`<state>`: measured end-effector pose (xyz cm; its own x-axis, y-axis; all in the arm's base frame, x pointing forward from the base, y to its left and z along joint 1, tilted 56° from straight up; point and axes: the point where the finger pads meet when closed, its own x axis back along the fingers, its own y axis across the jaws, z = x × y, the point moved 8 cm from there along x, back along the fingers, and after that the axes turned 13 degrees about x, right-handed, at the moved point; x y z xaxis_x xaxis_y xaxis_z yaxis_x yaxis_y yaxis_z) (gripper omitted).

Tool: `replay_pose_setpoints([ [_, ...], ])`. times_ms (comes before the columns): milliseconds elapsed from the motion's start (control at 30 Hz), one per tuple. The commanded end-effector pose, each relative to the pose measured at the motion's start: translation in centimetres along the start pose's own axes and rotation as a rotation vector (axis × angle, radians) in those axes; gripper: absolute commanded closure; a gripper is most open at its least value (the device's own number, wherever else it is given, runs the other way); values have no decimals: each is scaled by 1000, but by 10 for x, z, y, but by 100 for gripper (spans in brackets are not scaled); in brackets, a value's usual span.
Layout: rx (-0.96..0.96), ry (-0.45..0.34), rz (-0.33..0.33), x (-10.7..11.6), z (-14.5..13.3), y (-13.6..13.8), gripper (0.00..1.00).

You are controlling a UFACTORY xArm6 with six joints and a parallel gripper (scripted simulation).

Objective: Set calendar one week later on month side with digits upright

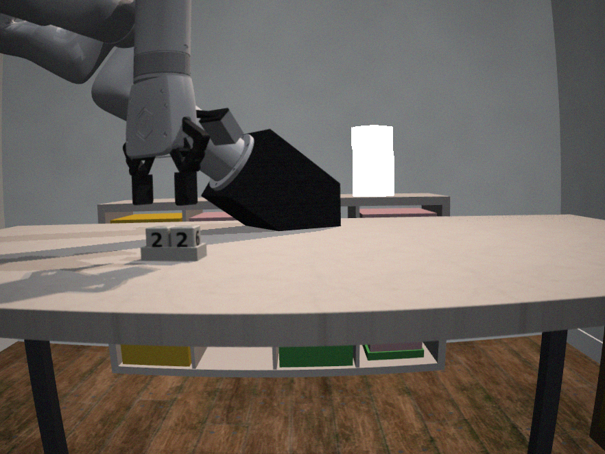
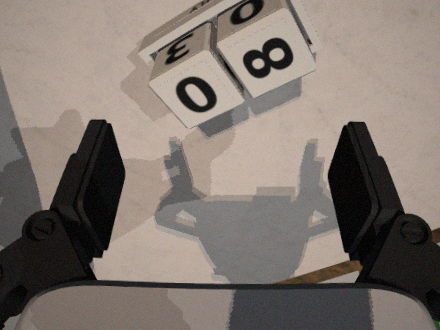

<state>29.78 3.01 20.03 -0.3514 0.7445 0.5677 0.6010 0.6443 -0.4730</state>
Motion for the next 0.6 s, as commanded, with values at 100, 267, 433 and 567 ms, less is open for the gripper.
replay_pose_setpoints([
  [100,-66,-3,4,-1,-3,7,0],
  [267,-137,-3,4,-3,-7,30,0],
  [433,-147,-3,4,-3,-8,33,0],
  [567,-230,-3,4,-3,-8,35,0],
])
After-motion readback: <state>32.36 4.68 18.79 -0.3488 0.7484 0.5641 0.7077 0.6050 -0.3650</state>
